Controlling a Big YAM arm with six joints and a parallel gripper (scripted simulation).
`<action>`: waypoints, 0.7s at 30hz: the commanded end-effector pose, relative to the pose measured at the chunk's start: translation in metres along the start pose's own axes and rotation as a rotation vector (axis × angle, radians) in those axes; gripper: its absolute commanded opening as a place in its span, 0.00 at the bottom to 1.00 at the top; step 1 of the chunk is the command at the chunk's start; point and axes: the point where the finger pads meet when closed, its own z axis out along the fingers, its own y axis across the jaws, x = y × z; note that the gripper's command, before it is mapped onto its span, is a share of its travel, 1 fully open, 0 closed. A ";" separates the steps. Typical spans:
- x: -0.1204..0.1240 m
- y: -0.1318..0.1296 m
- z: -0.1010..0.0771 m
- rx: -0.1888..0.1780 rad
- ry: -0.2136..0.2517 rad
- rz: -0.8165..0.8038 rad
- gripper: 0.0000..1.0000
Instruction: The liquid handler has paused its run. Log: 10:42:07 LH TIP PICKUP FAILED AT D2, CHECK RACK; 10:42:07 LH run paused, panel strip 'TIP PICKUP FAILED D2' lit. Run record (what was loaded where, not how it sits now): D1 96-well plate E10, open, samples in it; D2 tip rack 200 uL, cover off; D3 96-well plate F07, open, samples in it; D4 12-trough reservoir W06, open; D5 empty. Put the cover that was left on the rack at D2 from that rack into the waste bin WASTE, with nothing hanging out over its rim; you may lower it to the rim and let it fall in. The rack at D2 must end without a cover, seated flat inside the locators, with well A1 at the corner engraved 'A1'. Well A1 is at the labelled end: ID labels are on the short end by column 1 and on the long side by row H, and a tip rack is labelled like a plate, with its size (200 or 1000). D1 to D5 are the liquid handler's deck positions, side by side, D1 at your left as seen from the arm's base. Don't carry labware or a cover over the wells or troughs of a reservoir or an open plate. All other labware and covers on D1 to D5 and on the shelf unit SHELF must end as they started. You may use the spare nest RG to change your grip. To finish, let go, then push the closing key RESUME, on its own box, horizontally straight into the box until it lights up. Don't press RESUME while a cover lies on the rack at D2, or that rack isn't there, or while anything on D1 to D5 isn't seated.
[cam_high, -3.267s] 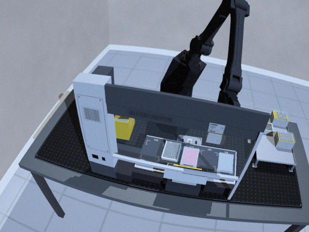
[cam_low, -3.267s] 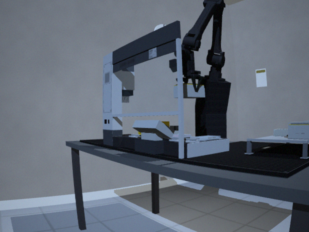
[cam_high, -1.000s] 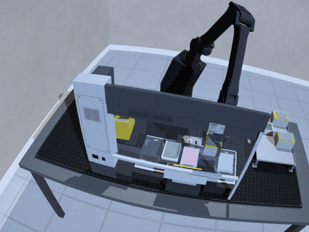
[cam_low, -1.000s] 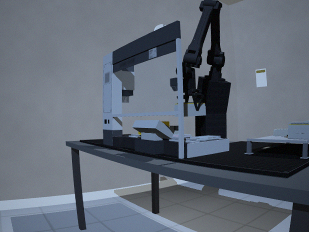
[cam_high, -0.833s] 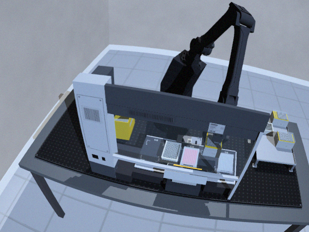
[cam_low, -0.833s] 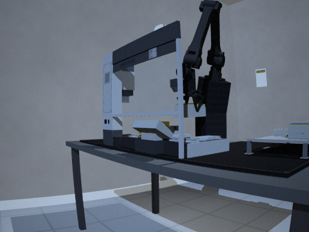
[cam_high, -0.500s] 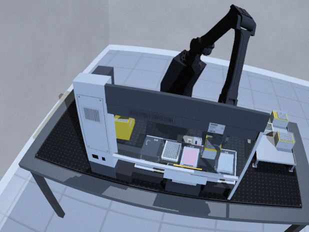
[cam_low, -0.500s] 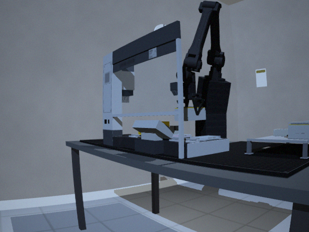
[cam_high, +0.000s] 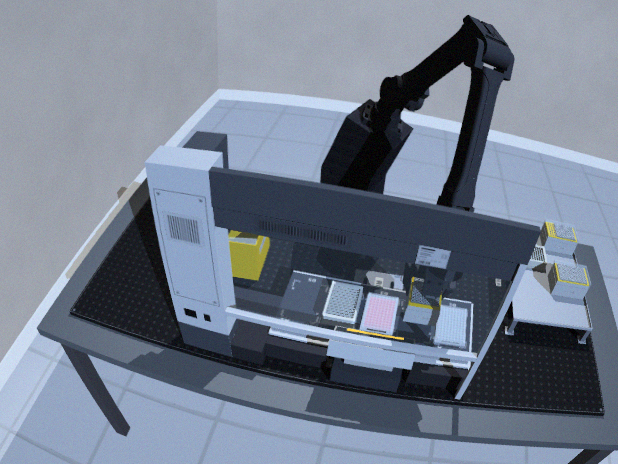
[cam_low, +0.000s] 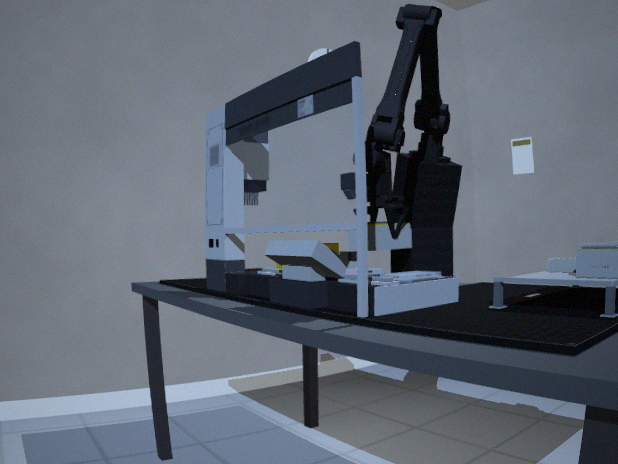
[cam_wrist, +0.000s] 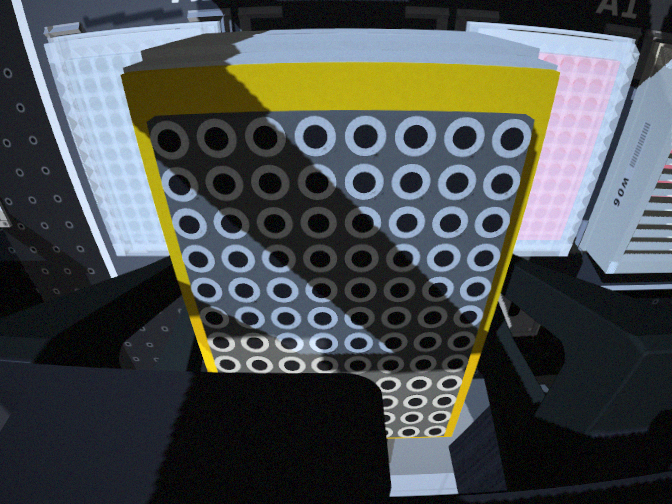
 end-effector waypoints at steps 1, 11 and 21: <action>-0.010 0.005 0.008 -0.007 -0.021 0.009 0.00; -0.010 0.007 0.022 -0.007 -0.020 0.004 0.00; -0.008 0.007 0.039 -0.007 -0.018 0.003 0.00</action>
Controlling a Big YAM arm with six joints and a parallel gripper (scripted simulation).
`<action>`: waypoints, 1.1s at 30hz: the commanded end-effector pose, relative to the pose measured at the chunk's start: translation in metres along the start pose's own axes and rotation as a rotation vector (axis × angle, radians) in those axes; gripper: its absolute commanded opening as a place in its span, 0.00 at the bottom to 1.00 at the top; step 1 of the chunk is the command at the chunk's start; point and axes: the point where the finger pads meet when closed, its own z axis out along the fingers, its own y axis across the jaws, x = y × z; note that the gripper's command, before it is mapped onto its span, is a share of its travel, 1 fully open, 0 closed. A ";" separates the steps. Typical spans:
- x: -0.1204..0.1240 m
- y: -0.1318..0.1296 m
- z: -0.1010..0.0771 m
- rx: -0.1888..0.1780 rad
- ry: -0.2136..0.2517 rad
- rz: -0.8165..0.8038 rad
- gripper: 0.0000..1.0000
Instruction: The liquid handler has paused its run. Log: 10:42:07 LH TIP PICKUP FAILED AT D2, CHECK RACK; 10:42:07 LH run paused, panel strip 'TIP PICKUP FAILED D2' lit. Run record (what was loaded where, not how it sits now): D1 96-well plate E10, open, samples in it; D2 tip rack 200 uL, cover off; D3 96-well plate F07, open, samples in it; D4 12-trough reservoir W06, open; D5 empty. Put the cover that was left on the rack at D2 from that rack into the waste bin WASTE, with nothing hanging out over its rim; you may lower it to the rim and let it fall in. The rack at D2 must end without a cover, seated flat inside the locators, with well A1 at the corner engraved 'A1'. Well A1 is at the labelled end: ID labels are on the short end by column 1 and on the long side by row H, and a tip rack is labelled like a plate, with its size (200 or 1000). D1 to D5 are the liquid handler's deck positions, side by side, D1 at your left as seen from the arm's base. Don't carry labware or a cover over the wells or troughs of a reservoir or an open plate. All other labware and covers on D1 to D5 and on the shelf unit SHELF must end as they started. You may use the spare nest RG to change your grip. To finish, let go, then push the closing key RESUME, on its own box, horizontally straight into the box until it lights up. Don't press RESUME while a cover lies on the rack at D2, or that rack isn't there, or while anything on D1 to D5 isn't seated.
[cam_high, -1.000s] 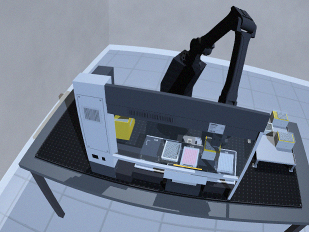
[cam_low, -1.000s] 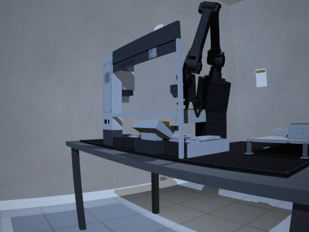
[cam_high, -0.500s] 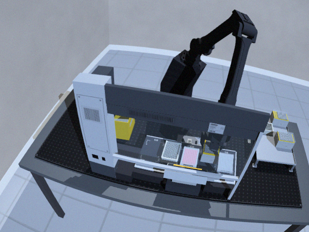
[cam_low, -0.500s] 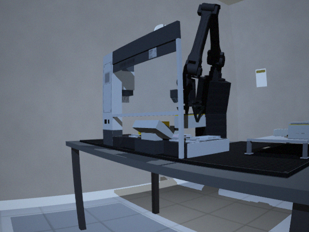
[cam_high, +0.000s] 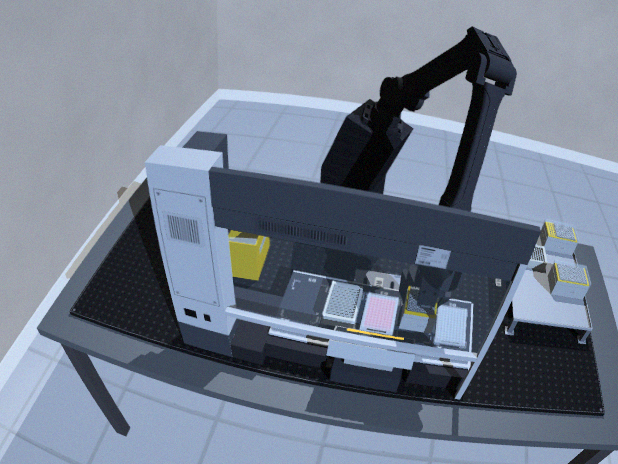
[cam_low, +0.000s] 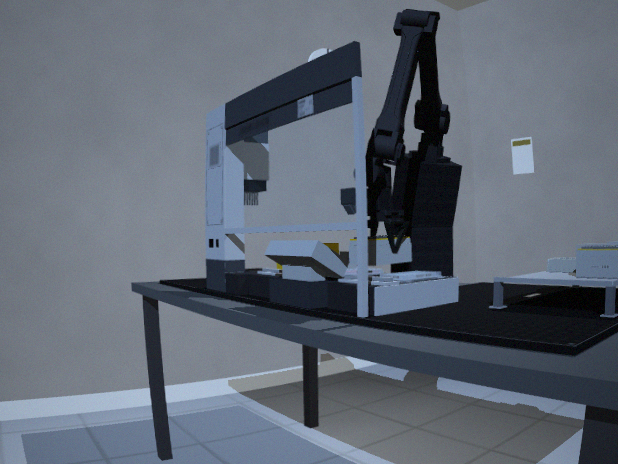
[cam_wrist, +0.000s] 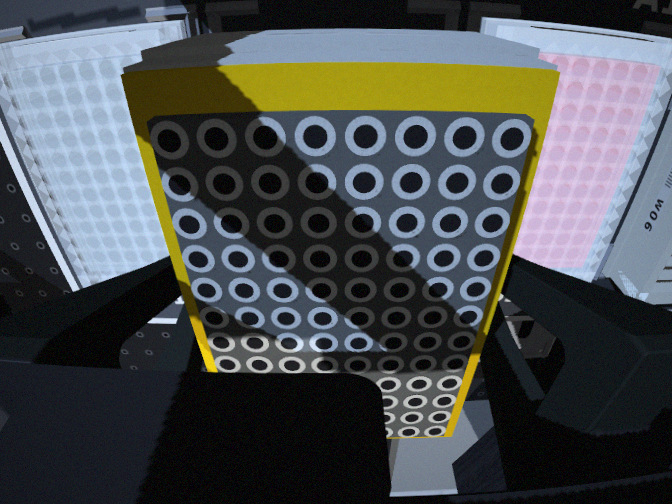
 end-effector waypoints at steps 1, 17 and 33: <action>-0.010 0.012 0.008 -0.013 -0.024 -0.005 0.00; -0.017 0.011 0.021 -0.018 -0.040 0.002 0.00; -0.011 0.007 0.019 -0.011 -0.026 -0.002 0.00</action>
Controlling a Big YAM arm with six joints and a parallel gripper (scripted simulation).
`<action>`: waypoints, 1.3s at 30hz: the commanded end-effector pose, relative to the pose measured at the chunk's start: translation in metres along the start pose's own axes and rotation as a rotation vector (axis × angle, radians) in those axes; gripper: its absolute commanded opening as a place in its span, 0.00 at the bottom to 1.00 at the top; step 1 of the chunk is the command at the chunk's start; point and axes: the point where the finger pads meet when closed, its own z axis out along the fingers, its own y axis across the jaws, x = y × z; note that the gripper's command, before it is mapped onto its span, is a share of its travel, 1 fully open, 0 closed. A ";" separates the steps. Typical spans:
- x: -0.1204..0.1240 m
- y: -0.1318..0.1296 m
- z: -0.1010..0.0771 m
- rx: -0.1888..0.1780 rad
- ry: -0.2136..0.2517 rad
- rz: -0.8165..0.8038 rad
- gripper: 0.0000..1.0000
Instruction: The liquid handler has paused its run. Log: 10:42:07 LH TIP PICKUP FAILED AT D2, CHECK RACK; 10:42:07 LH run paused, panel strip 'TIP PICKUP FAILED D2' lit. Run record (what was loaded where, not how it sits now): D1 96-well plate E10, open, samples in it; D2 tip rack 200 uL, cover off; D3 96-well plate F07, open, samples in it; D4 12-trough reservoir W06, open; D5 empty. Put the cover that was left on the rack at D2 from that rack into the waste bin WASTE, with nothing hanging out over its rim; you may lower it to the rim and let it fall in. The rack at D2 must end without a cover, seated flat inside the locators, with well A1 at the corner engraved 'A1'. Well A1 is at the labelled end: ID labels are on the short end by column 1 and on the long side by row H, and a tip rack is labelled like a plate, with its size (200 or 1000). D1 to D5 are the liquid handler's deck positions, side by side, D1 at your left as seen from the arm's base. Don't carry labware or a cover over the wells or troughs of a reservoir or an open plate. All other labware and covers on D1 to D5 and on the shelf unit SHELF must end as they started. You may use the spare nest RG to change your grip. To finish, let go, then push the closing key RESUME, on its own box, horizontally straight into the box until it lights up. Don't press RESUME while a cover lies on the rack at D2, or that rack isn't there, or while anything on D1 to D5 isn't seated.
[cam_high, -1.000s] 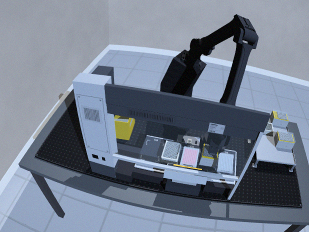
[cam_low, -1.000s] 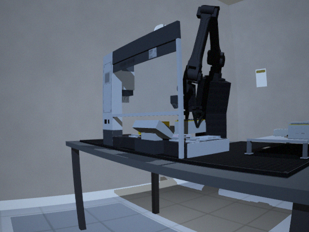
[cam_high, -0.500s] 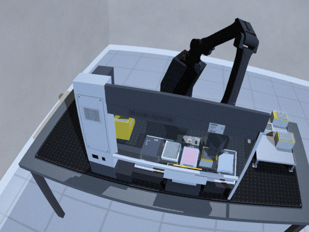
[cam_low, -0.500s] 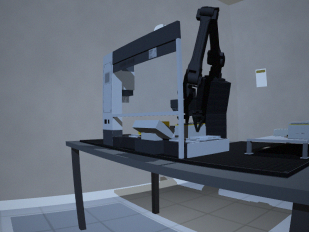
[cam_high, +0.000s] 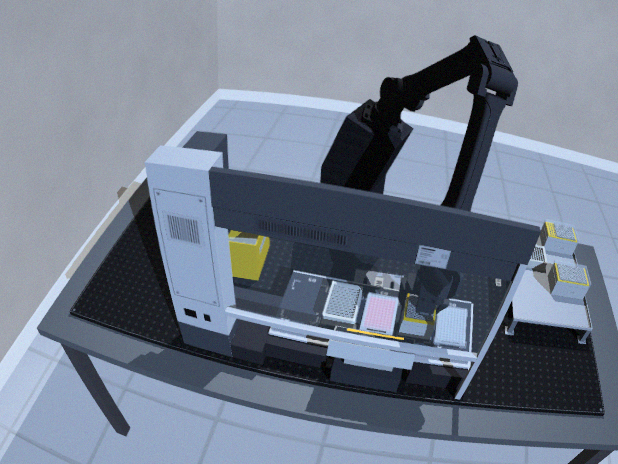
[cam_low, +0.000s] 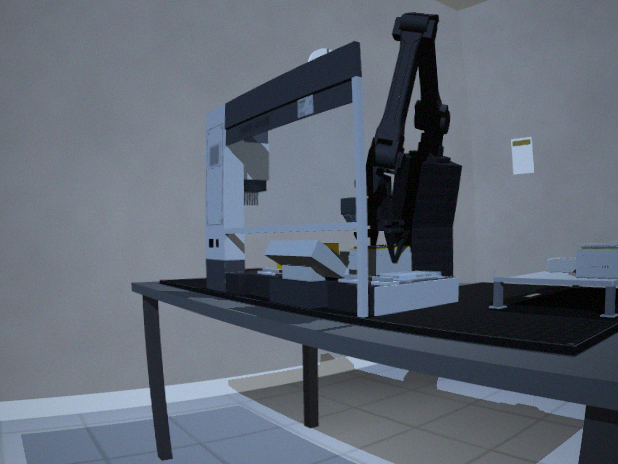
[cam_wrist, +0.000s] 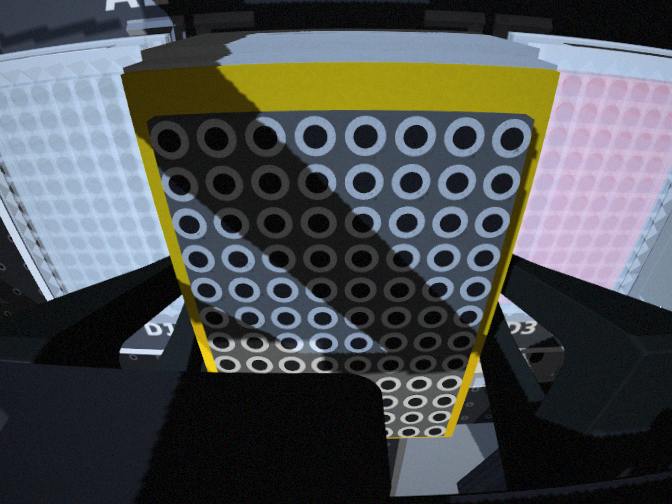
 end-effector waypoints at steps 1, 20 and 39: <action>-0.008 0.005 -0.003 -0.008 -0.020 -0.001 0.00; -0.008 0.005 -0.003 -0.008 -0.020 -0.001 0.00; -0.006 0.007 0.004 -0.009 -0.022 0.002 0.00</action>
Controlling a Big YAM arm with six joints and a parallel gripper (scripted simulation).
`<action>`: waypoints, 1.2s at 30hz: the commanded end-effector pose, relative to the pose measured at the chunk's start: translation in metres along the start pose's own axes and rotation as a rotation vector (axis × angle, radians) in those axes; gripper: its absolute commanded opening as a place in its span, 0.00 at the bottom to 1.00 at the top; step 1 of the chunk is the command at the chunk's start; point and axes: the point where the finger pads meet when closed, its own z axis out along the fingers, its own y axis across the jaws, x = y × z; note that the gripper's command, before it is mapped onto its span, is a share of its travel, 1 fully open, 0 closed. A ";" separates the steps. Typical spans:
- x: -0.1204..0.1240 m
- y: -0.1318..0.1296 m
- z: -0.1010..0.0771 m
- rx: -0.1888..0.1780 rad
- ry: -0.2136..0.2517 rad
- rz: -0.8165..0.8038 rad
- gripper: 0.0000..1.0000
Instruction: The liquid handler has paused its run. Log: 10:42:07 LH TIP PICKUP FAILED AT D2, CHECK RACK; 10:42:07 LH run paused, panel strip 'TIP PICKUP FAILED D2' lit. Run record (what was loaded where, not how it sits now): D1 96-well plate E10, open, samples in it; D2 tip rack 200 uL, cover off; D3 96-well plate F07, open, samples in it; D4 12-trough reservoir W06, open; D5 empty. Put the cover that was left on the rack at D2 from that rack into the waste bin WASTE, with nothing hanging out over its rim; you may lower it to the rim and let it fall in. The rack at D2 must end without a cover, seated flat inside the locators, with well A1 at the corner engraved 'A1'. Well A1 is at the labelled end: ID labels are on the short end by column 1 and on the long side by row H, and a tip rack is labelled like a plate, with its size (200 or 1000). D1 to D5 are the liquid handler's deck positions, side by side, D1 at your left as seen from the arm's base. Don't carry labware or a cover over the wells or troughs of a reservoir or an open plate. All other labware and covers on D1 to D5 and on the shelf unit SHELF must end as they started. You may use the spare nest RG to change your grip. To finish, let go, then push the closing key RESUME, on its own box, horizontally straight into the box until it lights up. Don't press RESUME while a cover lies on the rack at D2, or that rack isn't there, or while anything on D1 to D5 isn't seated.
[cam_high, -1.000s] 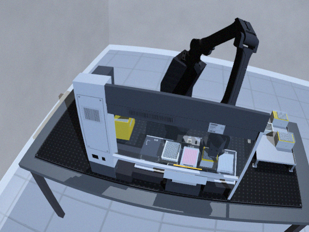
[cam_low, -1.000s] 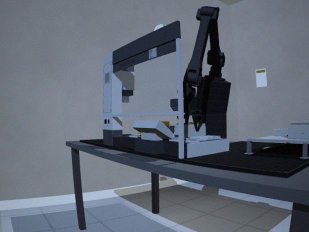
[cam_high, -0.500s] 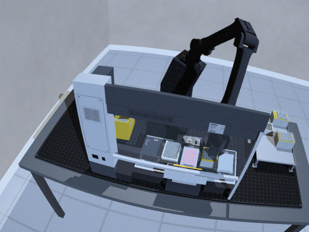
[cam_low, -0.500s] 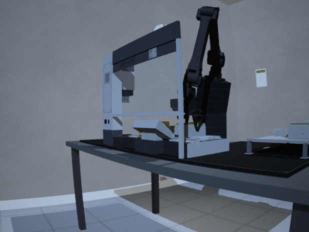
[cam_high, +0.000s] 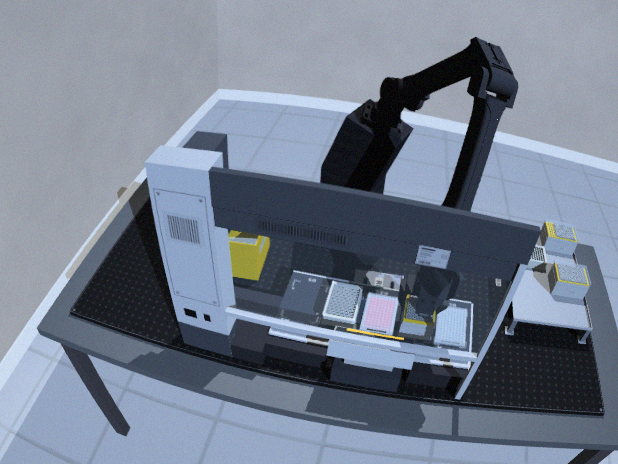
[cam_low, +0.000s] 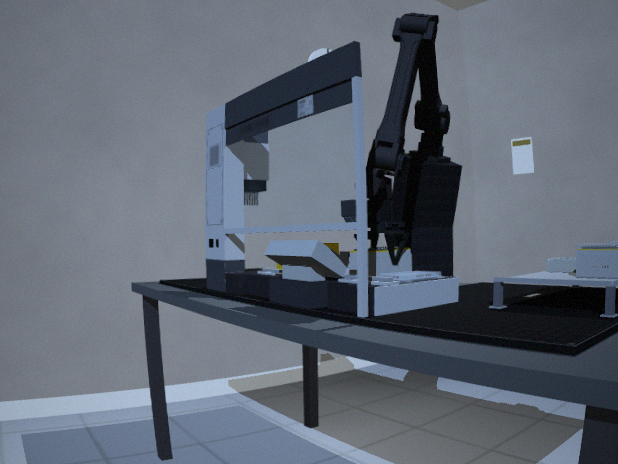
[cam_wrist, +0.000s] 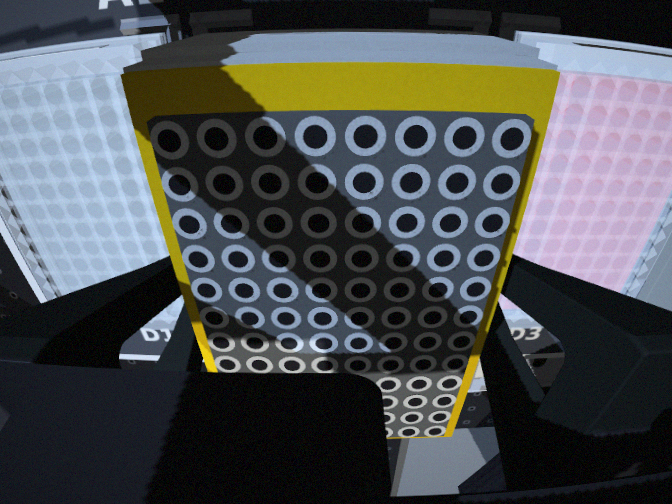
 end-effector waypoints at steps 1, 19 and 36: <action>-0.007 0.006 0.000 -0.008 -0.021 0.002 0.00; -0.005 0.008 0.006 -0.008 -0.018 -0.001 0.00; -0.008 0.004 0.003 -0.007 -0.019 -0.001 1.00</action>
